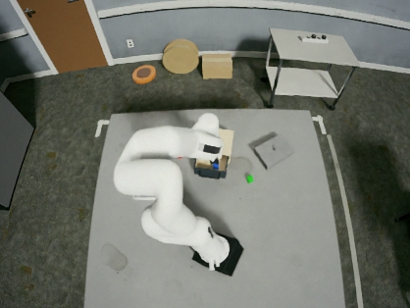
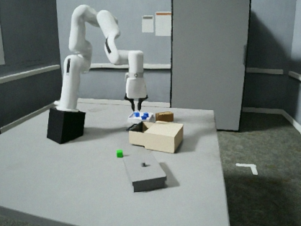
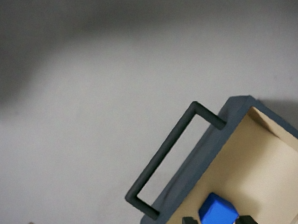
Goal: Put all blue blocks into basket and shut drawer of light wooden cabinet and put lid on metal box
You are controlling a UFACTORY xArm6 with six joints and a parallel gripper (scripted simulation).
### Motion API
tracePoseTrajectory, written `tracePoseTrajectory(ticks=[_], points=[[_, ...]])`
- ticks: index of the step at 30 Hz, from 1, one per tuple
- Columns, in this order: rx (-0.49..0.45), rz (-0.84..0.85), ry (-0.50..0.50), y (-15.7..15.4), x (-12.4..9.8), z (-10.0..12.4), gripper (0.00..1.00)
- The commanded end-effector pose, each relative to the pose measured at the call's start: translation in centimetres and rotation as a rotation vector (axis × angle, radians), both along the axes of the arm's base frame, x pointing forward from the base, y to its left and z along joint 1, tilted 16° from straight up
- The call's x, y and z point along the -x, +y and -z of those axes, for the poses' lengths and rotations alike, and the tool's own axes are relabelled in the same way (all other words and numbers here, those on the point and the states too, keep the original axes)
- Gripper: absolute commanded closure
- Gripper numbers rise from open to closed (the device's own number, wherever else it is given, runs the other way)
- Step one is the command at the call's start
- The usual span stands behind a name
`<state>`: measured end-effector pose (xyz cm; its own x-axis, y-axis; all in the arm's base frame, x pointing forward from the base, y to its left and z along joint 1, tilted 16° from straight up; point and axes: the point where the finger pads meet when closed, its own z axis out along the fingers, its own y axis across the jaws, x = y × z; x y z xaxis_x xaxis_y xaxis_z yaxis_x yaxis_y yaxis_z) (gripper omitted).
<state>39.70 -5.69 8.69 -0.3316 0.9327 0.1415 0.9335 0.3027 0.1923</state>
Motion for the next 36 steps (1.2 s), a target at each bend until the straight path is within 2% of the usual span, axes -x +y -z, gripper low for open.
tracePoseTrajectory(ticks=[1,4,5,11,19,36], points=[[0.02,-0.271,-0.066,-1.3,-2.2,0.0,0.76],[0.029,-0.313,-0.075,-1.5,-2.5,0.0,0.76],[0.051,-0.437,-0.102,-1.7,-2.8,0.1,0.76],[0.091,-0.668,-0.148,-2.4,-3.8,0.2,0.76],[0.101,-0.991,-0.23,-2.5,-3.9,0.2,0.76],[0.101,-0.991,-0.23,-2.5,-3.9,0.2,0.76]])
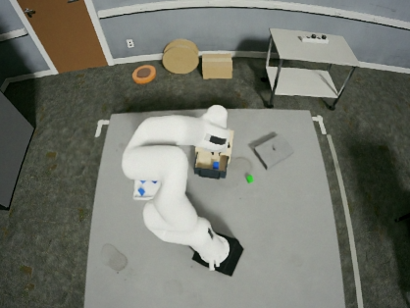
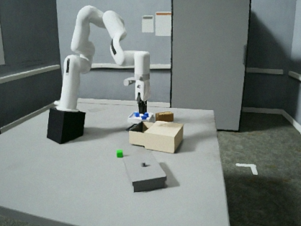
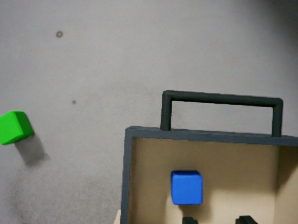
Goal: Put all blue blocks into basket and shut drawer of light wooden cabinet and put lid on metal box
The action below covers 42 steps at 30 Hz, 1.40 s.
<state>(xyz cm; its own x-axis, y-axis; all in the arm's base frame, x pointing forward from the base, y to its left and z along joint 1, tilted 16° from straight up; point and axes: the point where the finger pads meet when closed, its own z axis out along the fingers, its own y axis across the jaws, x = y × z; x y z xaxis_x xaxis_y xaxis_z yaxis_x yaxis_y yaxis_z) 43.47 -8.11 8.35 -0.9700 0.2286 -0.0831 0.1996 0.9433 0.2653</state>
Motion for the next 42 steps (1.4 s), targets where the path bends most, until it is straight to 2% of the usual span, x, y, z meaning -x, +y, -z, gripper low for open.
tracePoseTrajectory(ticks=[1,2,3,42], points=[[0.0,-0.001,-0.004,-0.07,-0.12,-0.14,0.76],[0.0,-0.001,-0.004,-0.07,-0.12,-0.14,0.76],[0.0,-0.001,-0.004,-0.07,-0.12,-0.14,0.45],[0.0,-0.001,-0.004,-0.04,-0.14,-0.04,0.45]])
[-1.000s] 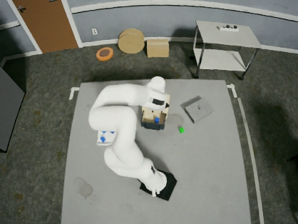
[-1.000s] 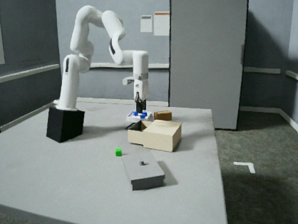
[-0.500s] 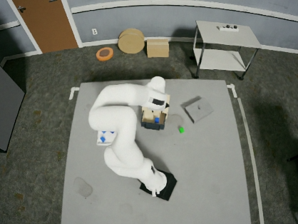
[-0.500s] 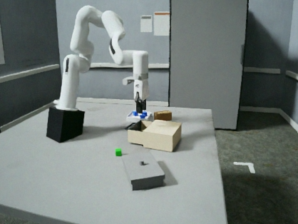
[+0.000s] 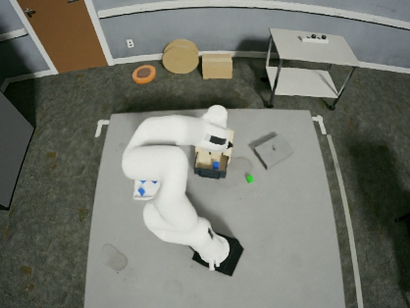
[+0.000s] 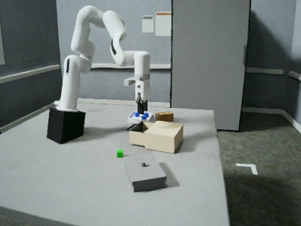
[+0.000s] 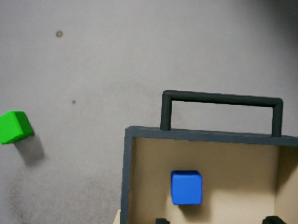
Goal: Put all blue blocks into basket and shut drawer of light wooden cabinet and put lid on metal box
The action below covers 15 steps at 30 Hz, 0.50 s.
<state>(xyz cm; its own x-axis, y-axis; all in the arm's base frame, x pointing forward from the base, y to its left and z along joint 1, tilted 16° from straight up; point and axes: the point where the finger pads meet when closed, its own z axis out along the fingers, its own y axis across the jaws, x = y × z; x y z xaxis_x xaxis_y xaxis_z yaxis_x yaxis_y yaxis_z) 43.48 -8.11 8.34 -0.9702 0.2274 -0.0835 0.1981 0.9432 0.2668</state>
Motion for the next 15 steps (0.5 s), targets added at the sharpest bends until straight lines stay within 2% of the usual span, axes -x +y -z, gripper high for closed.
tracePoseTrajectory(ticks=[1,15], points=[[0.001,0.0,-0.004,0.0,-0.1,0.0,0.45],[0.001,0.0,-0.004,0.5,-0.4,2.0,0.45]])
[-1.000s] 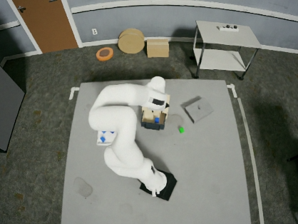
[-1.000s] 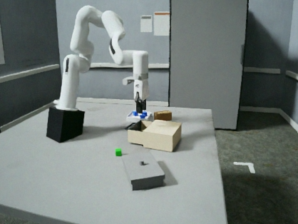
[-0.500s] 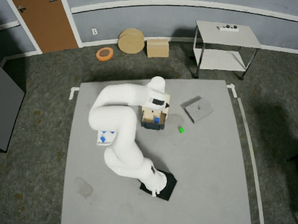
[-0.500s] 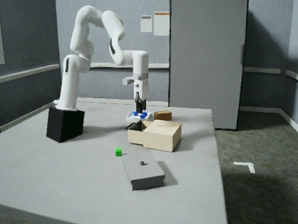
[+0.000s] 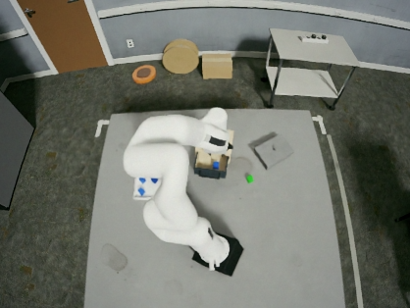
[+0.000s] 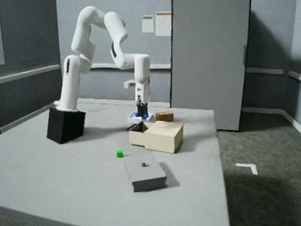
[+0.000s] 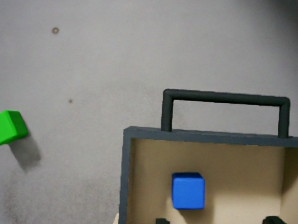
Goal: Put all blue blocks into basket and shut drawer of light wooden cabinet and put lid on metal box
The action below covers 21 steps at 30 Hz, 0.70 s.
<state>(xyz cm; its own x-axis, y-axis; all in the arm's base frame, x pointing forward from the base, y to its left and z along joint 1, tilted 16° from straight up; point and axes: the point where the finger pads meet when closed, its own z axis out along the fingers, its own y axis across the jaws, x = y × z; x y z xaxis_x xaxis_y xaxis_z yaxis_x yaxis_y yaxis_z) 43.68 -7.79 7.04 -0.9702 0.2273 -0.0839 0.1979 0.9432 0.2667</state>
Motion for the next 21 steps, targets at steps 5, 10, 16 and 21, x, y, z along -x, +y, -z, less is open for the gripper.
tracePoseTrajectory(ticks=[5,10,16,21], points=[[0.001,0.0,-0.003,0.5,-0.5,2.1,0.45],[0.001,0.0,-0.003,0.9,-0.7,3.8,0.45],[0.001,0.0,-0.003,1.2,-0.9,5.1,0.45],[0.001,0.0,-0.003,1.6,-1.1,6.5,0.45]])
